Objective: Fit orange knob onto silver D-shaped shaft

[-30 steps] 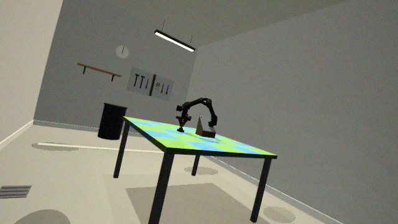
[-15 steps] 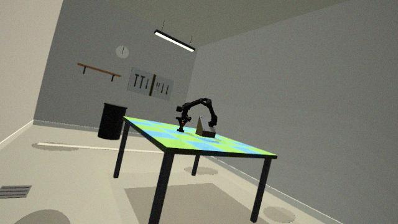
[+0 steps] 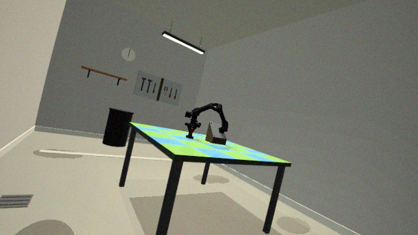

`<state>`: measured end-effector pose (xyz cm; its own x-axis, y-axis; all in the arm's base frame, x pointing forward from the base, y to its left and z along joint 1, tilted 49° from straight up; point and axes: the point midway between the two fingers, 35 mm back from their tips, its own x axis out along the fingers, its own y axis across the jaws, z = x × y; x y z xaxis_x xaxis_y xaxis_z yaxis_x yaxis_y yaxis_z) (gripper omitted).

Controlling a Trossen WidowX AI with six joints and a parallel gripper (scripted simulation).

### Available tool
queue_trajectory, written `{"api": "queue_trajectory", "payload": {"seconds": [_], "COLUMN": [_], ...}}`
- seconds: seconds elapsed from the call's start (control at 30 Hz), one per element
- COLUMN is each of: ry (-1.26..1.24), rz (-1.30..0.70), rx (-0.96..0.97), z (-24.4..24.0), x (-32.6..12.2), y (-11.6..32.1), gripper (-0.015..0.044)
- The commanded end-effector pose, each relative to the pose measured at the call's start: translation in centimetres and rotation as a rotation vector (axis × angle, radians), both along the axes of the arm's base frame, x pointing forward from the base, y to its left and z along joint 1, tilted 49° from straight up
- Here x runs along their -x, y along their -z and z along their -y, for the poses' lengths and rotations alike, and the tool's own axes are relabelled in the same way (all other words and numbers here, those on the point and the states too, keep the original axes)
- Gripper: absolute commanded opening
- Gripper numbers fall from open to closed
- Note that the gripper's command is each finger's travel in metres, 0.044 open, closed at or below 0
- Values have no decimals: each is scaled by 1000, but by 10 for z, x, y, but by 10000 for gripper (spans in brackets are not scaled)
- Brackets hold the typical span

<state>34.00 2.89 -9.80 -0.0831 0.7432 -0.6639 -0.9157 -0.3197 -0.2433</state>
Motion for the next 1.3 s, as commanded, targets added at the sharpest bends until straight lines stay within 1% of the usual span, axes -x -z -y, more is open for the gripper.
{"api": "queue_trajectory", "payload": {"seconds": [0.0, 0.43, 0.7, 0.77, 0.83, 0.9, 1.27], "ry": [4, 4, 4, 4, 3, 1, 1], "rz": [-4, -4, -3, -2, -1, 0, 0], "rx": [1, 1, 1, 5, 6, 5, 4], "z": [0, 0, 2, 21, 51, 70, 72], "x": [0, 0, -1, -5, -9, -8, -11], "y": [0, 0, -2, -17, -43, -60, -62], "gripper": [105, 440, 440, 440, 440, 440, 440]}}
